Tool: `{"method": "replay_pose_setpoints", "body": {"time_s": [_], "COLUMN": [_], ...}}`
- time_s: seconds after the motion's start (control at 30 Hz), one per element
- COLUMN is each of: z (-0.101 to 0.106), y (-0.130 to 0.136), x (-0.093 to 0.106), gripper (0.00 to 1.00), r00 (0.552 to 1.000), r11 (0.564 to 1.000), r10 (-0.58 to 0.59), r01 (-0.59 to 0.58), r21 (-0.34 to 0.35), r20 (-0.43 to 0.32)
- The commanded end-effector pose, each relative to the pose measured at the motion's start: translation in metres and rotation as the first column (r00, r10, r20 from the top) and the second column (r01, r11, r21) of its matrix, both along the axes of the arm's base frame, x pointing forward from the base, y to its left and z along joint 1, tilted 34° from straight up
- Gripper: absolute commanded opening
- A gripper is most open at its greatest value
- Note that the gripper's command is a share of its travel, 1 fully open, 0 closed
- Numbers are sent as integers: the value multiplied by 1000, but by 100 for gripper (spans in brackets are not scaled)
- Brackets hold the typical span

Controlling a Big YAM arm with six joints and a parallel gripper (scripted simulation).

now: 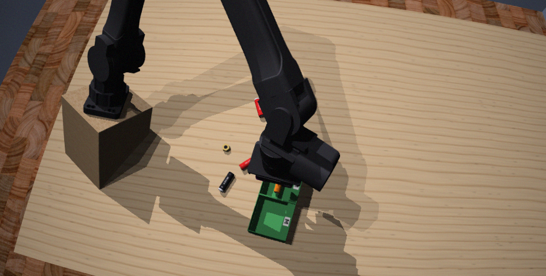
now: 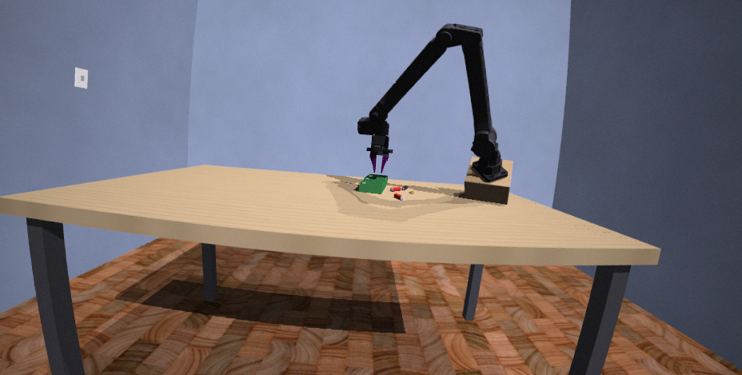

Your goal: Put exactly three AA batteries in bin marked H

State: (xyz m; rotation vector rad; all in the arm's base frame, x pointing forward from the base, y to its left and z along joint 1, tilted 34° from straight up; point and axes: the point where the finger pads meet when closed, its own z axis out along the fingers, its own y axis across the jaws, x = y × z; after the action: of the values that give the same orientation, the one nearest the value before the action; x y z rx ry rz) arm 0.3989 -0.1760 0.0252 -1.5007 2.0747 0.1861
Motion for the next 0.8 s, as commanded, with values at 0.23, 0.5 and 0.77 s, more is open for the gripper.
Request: {"method": "replay_pose_setpoints", "body": {"time_s": [0.23,0.5,0.77], "z": [13,19,18], "y": [13,44,45], "x": [-25,-67,-69], "gripper": [28,28,28], "r00": [983,933,853], "r11": [983,936,858], "r10": [-174,-312,-444], "r01": [177,334,493], "r21": [55,111,142], "r20": [-67,-178,-274]}}
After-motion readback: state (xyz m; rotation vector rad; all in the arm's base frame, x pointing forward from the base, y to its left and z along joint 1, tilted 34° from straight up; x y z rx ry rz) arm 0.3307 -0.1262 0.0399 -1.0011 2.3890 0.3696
